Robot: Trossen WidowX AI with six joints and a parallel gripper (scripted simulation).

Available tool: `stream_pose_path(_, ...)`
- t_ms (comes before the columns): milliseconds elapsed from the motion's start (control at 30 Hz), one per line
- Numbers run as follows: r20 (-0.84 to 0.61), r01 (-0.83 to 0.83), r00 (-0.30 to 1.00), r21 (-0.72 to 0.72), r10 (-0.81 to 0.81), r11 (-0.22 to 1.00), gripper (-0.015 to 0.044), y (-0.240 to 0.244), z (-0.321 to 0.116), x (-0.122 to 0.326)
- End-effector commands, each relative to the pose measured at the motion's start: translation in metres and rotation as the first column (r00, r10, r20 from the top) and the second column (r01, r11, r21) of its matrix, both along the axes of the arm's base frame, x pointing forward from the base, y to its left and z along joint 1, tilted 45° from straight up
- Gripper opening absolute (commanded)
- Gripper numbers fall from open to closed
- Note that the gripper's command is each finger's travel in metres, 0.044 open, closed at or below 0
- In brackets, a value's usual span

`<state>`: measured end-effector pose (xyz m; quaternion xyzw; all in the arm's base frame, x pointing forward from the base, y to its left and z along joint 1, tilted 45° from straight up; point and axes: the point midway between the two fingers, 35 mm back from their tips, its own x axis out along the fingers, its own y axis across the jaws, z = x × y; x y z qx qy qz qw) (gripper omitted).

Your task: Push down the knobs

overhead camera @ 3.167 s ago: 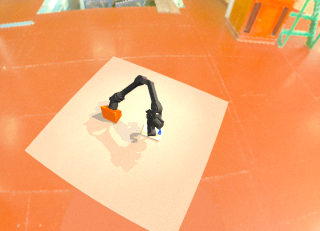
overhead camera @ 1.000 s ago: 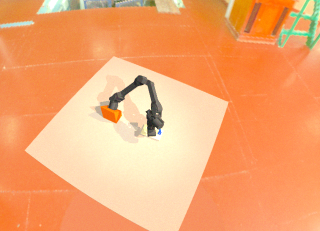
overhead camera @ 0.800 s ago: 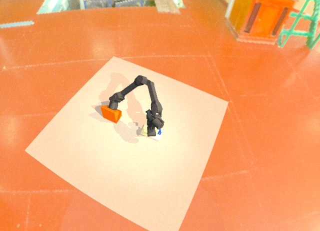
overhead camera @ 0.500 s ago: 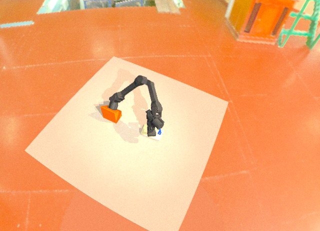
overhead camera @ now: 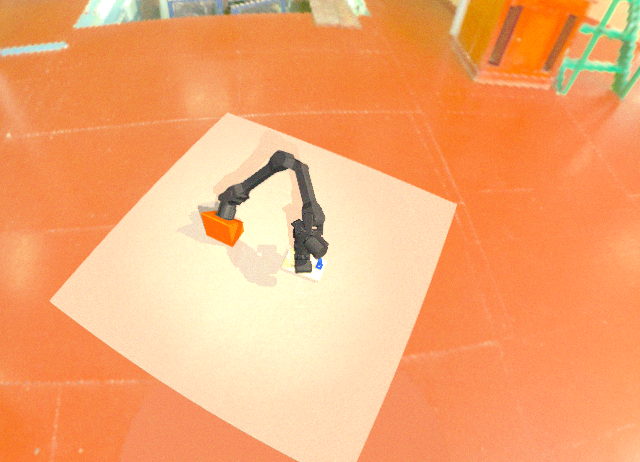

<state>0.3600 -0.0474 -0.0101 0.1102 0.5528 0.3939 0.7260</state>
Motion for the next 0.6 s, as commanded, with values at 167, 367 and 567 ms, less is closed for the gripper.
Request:
stream_pose_path(167, -0.002, -0.018, 1.0, 0.009, 0.018, 1.0, 0.0, 0.007, -0.004, 0.002)
stream_pose_path(367, -0.002, -0.018, 1.0, 0.008, 0.018, 1.0, 0.0, 0.0, 0.002, 0.002)
stream_pose_path(567, -0.002, -0.018, 1.0, 0.008, 0.018, 1.0, 0.0, -0.006, 0.009, 0.001)
